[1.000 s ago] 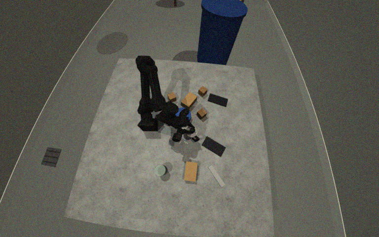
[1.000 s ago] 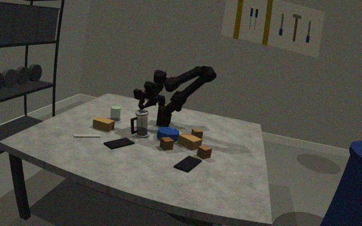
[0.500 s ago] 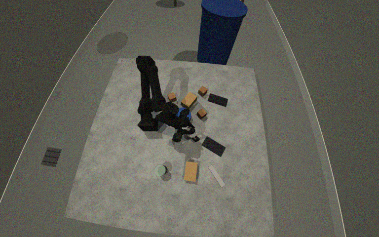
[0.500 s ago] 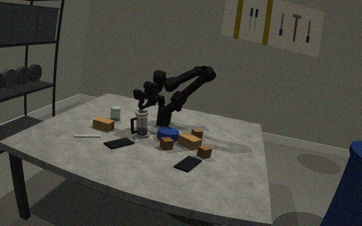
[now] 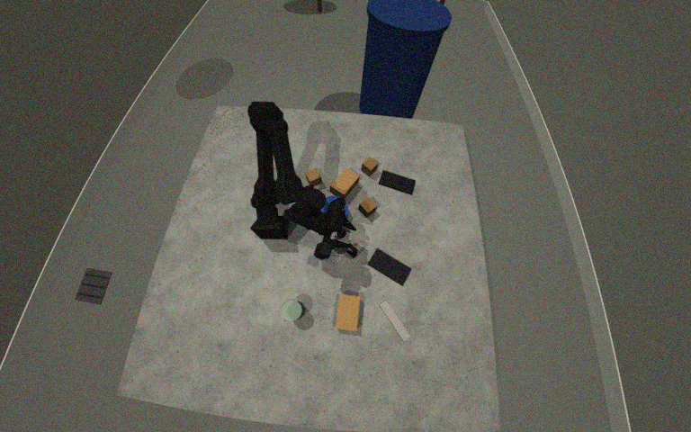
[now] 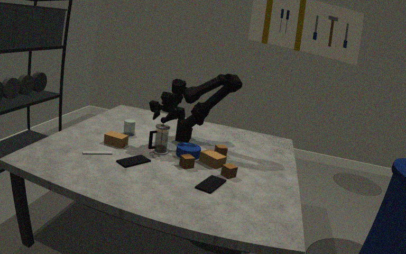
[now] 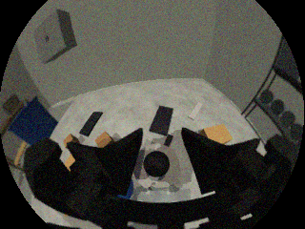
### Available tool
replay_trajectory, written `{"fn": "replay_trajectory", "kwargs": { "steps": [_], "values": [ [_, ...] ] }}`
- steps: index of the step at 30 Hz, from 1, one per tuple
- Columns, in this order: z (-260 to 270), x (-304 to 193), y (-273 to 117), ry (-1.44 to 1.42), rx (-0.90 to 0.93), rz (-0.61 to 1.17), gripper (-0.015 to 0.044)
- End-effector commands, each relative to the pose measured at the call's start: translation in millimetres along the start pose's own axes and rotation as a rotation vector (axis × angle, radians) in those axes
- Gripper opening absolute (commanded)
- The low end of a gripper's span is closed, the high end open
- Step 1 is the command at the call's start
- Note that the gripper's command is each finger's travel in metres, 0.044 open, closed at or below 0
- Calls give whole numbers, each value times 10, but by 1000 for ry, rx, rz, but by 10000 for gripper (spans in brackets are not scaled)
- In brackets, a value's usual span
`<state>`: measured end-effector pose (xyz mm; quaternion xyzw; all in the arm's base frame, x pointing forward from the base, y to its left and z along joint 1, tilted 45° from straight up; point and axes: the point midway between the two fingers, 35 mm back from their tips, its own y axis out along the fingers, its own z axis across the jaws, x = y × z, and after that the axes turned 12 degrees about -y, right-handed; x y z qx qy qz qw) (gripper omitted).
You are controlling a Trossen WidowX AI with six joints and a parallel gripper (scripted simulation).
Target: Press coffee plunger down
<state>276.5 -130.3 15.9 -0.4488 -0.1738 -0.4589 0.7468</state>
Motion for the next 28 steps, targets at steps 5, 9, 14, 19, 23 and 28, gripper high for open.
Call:
{"fn": "replay_trajectory", "kwargs": {
  "steps": [5, 9, 14, 19, 23, 28],
  "values": [
    [-8, 1, -1, -2, -5, 0, 440],
    [-23, 32, -29, -3, -6, 3, 440],
    [-88, 284, -310, 0, -5, 17, 440],
    [-49, 516, -680, 9, 5, 14, 440],
    [-51, 511, -676, 9, 5, 14, 440],
    [-51, 511, -676, 9, 5, 14, 440]
  ]
}}
